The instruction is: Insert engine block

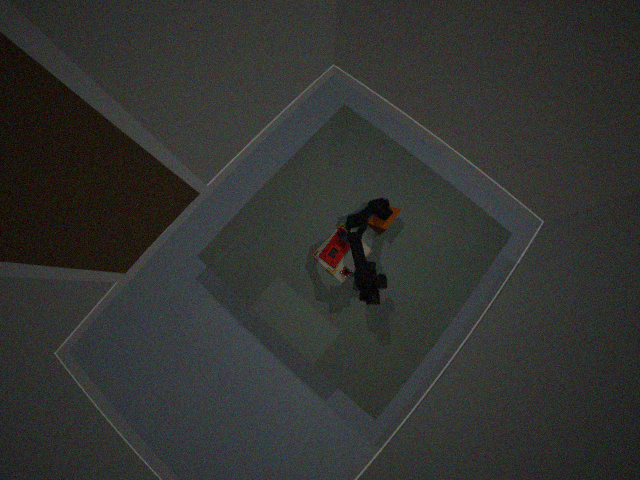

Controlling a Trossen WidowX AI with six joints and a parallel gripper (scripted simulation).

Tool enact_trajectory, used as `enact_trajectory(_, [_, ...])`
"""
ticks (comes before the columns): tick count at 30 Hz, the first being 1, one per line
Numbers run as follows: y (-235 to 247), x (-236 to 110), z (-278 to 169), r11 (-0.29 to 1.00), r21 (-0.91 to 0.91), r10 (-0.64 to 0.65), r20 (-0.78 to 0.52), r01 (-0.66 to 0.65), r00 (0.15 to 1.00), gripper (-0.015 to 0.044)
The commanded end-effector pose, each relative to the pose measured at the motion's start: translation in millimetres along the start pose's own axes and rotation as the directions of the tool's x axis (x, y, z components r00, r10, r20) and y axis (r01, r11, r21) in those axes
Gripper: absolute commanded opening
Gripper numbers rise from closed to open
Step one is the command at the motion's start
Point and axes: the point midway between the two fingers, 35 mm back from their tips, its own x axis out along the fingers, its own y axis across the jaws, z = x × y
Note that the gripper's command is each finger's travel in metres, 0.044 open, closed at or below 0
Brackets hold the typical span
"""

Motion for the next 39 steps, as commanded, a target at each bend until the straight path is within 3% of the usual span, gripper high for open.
enact_trajectory(1, [1, 8, 0, 1.000, -0.007, 0.004, -0.004, -0.004, 1.000, 0.0000])
enact_trajectory(39, [2, 80, -1, 1.000, -0.006, 0.005, -0.007, -0.005, 1.000, 0.0000])
